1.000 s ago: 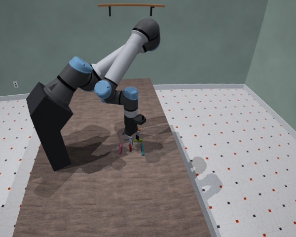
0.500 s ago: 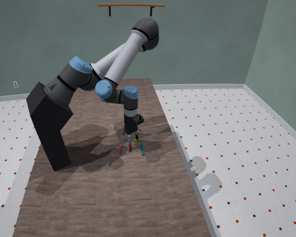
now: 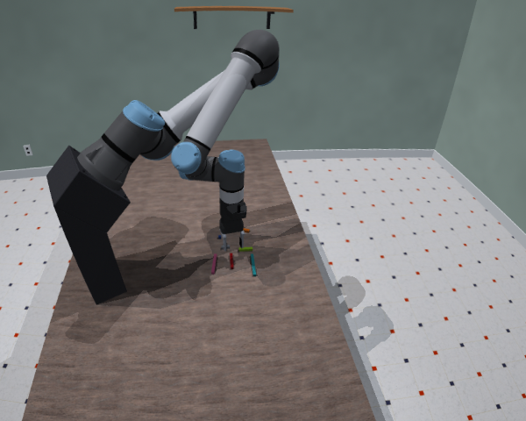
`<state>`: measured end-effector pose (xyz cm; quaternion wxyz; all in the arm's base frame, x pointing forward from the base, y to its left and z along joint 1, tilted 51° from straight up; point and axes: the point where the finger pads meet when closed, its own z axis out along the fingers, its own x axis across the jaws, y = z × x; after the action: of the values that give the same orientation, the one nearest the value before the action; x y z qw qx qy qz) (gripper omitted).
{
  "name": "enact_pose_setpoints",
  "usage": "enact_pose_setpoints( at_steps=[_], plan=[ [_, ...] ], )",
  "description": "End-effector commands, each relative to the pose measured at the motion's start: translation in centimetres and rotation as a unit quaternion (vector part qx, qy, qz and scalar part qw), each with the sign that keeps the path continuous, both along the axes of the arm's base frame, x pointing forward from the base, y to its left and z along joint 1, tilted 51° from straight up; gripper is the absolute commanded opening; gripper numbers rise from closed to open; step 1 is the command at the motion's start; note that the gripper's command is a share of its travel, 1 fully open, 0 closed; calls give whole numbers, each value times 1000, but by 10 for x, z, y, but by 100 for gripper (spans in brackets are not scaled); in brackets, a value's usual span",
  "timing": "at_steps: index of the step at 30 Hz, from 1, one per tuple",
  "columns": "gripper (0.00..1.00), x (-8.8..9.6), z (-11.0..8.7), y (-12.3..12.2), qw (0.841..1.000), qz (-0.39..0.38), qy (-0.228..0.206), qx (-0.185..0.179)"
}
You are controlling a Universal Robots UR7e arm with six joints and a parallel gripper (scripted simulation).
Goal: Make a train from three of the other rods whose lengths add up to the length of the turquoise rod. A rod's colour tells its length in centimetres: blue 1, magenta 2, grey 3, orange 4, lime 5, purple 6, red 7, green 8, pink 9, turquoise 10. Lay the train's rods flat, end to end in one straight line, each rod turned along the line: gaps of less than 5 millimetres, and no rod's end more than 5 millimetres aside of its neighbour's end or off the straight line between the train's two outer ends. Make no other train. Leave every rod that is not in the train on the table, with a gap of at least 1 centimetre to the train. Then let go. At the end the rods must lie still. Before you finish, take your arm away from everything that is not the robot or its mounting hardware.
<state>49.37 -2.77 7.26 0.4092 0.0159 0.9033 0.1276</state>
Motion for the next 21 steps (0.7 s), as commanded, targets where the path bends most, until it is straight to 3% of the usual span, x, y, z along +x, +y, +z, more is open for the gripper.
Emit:
enact_pose_setpoints(
  at_steps=[1, 8, 10, 21],
  plan=[
    [100, -3, 0, 9, 997, -56, 18, 57],
    [100, -7, 0, 23, 980, -129, 43, 142],
    [100, -7, 0, 23, 980, -129, 43, 142],
    [100, -15, 2, 49, 924, -246, 82, 280]
  ],
)
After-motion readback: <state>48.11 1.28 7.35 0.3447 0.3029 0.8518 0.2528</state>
